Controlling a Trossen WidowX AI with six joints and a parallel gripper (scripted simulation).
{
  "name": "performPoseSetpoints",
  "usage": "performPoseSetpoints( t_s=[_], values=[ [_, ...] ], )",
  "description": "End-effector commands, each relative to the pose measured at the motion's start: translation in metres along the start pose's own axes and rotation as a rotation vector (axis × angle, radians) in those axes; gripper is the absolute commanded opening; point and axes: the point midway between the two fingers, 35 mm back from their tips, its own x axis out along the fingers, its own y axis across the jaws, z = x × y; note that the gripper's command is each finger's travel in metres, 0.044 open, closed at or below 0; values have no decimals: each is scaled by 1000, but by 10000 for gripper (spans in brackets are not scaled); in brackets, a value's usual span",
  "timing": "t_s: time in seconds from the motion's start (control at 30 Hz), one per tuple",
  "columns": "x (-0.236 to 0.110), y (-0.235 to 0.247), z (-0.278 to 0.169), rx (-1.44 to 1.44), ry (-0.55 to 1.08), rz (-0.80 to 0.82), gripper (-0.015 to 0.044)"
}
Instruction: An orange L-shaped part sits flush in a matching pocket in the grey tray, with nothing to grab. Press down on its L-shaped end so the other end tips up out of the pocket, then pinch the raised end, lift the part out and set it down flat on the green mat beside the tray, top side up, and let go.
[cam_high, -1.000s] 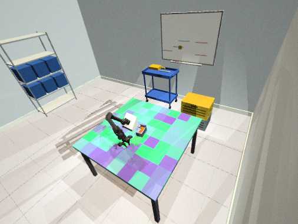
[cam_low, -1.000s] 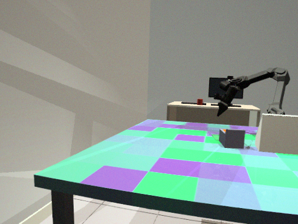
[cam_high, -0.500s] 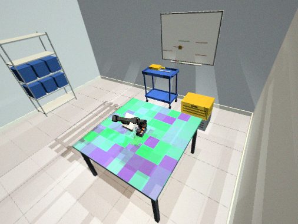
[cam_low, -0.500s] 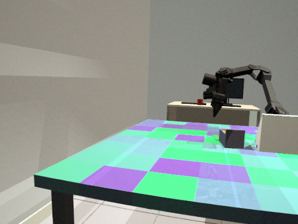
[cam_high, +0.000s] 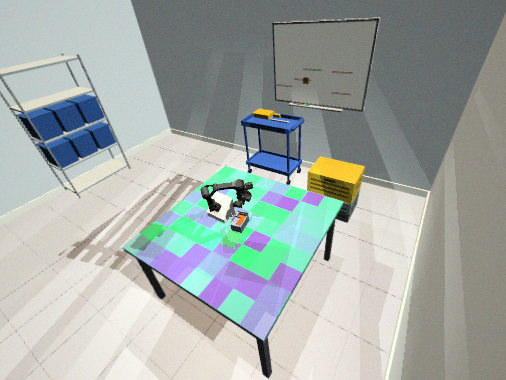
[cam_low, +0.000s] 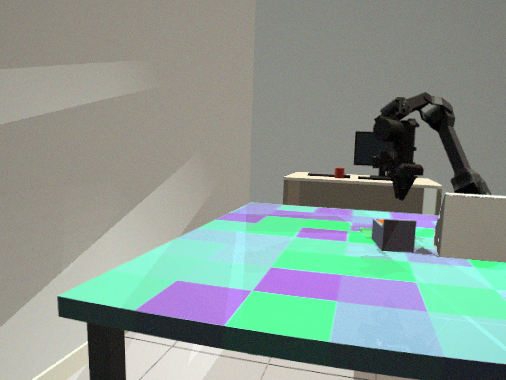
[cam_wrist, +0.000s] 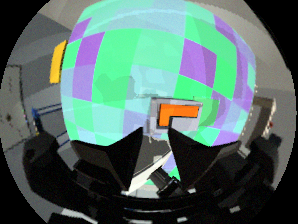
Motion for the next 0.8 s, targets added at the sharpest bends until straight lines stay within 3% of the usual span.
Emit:
performPoseSetpoints(
  t_s=[0.0, 0.2, 0.77],
  values=[
    [15, 0, 0, 7, 8, -12, 180],
    [73, -2, -2, 8, 8, -15, 180],
    [92, -2, -2, 8, 8, -15, 180]
  ],
)
